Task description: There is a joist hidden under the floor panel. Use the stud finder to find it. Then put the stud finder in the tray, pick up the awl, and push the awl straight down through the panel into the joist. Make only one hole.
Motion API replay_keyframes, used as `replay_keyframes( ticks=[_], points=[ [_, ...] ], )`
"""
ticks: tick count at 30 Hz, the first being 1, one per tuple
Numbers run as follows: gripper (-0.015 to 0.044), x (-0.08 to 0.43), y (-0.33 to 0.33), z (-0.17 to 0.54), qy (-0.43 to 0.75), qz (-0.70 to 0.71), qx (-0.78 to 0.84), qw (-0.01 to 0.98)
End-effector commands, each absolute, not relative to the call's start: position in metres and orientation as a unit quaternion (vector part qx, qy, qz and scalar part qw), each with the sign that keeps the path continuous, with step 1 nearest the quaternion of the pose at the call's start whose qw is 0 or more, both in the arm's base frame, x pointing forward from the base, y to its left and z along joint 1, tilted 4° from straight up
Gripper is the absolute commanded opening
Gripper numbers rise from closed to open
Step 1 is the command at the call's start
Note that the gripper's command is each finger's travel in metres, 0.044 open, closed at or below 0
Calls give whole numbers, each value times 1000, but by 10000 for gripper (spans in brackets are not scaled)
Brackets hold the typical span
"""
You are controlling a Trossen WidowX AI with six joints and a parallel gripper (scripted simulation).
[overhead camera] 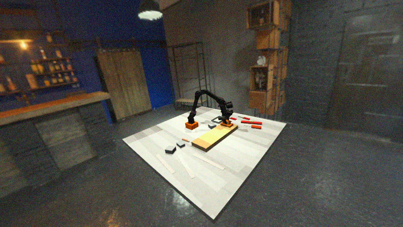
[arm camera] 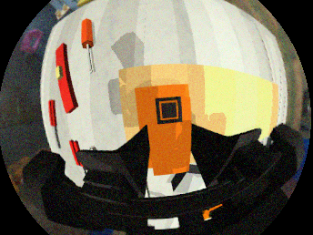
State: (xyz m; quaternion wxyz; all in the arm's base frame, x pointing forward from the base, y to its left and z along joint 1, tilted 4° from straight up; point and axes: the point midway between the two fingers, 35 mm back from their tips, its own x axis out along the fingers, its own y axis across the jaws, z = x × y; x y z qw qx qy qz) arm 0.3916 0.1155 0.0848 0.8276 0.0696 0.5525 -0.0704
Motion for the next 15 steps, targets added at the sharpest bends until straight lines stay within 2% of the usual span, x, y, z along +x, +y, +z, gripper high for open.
replay_keyframes(
  ticks=[1,15],
  points=[
    [0,392,115,85,553,-70,70,828],
    [0,390,106,83,553,-73,70,827]
  ],
)
